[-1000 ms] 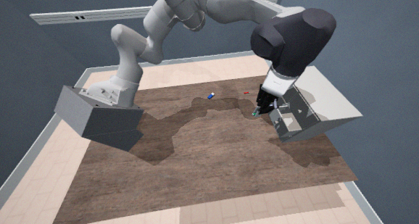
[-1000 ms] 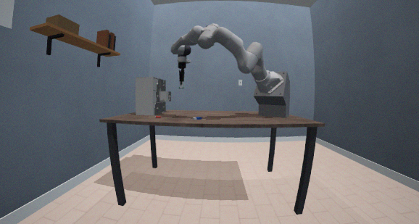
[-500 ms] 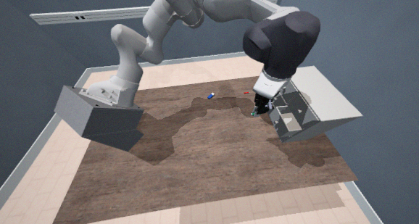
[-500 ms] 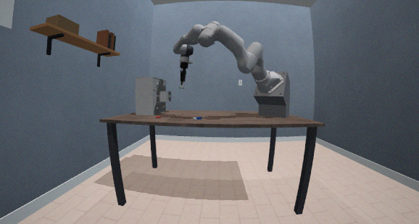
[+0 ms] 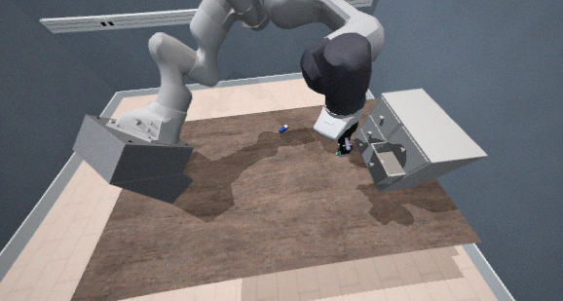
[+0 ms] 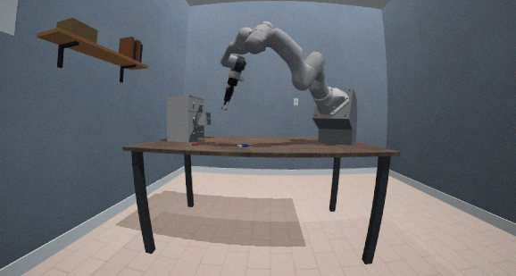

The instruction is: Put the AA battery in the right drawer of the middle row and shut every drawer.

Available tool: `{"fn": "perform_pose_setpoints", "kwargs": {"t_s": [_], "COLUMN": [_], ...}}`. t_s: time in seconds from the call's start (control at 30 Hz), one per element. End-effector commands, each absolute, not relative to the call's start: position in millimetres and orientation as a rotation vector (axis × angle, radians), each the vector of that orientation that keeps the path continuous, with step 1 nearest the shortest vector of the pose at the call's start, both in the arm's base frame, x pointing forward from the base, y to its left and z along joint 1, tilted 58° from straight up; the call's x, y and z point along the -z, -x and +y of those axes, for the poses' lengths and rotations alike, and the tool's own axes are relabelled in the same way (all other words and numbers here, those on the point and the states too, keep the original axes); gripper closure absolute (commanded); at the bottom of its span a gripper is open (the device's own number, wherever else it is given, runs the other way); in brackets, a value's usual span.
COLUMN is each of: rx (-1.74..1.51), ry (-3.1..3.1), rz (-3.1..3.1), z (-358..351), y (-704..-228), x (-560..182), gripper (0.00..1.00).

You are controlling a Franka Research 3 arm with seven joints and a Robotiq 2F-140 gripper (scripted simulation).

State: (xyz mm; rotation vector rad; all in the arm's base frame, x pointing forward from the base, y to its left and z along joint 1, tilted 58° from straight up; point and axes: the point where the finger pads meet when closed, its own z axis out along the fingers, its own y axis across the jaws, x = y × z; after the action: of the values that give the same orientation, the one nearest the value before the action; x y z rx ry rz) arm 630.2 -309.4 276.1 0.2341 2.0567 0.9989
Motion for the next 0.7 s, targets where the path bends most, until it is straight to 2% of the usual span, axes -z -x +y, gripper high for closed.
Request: {"fn": "perform_pose_setpoints", "kwargs": {"t_s": [0.0, 0.67], "rx": [-0.893, -0.73], "ry": [-0.203, -0.414], "rz": [1.935, 1.389], "z": [-316.5, -308.3], "y": [-635.1, -629.1], "x": [-277.5, -266.7], "gripper": [0.85, 0.85]}}
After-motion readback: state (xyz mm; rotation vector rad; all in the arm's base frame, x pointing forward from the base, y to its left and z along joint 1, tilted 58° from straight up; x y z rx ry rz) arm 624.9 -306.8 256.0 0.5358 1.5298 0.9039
